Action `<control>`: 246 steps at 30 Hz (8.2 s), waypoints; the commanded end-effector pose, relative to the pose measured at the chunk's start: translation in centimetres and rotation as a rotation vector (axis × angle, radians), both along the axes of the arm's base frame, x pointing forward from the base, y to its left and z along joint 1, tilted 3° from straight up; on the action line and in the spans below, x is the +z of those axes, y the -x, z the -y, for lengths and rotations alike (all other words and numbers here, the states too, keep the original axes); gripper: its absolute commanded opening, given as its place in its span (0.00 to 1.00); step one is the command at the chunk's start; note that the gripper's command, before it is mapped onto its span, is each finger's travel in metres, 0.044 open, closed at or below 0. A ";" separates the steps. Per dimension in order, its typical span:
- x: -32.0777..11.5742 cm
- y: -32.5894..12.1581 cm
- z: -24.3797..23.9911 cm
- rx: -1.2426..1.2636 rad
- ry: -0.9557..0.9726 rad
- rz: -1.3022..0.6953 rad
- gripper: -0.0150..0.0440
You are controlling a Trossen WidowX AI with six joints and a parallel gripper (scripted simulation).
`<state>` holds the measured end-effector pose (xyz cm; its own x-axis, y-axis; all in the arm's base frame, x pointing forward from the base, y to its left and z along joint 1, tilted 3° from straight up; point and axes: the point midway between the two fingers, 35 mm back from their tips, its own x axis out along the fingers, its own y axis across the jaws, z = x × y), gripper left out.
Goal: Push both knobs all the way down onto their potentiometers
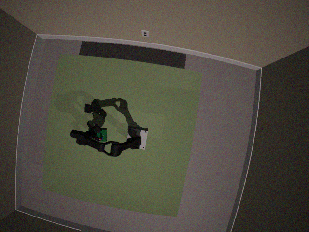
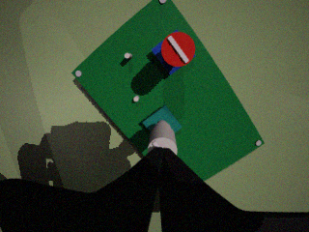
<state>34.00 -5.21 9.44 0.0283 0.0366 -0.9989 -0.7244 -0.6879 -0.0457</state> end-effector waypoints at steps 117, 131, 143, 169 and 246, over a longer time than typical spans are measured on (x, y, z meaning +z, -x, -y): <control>-1.9 -0.1 -0.1 0.002 -0.003 0.001 0.25; -2.1 -0.1 -0.1 0.002 -0.004 0.001 0.25; -2.4 -0.1 -0.2 0.002 -0.004 0.001 0.25; -2.7 -0.1 -0.2 0.002 -0.004 0.001 0.25; -3.1 -0.1 -0.2 0.002 -0.004 0.001 0.25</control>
